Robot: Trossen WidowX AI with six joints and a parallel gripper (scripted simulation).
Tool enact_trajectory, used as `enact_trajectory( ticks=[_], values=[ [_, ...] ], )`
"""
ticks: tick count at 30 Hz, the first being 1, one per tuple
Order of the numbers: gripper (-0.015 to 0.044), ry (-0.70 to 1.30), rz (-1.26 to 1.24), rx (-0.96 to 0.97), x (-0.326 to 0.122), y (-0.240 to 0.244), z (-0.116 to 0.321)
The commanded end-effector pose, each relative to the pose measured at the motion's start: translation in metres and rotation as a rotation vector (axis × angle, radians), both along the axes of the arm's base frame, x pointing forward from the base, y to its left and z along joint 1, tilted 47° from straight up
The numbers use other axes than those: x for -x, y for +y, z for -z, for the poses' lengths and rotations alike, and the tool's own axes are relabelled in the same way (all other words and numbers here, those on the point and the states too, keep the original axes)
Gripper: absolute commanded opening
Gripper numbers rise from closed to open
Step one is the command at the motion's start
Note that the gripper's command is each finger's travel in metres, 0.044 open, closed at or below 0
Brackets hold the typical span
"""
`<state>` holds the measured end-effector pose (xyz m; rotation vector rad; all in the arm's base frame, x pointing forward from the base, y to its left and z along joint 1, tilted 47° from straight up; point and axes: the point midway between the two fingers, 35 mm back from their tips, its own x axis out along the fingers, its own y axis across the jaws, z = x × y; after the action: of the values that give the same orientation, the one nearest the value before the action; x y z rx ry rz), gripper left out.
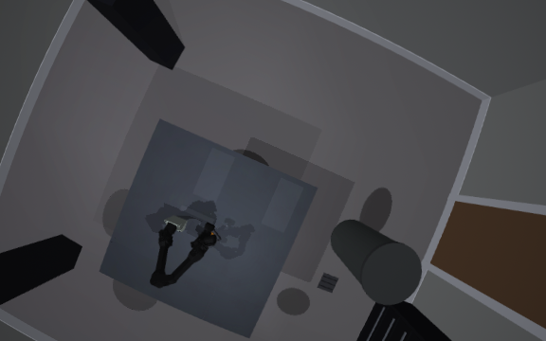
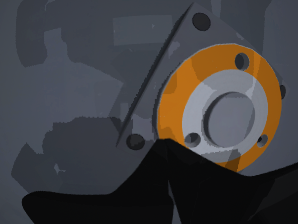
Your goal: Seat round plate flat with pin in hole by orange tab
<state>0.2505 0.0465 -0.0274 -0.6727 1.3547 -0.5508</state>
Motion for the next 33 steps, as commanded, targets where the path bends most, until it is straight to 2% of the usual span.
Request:
enact_trajectory(
  ticks=[1,33],
  values=[
    [0.0000,0.020,0.005,0.007,0.008,-0.004,0.002],
    [0.0000,0.021,0.005,0.008,0.020,-0.010,-0.002]
  ],
)
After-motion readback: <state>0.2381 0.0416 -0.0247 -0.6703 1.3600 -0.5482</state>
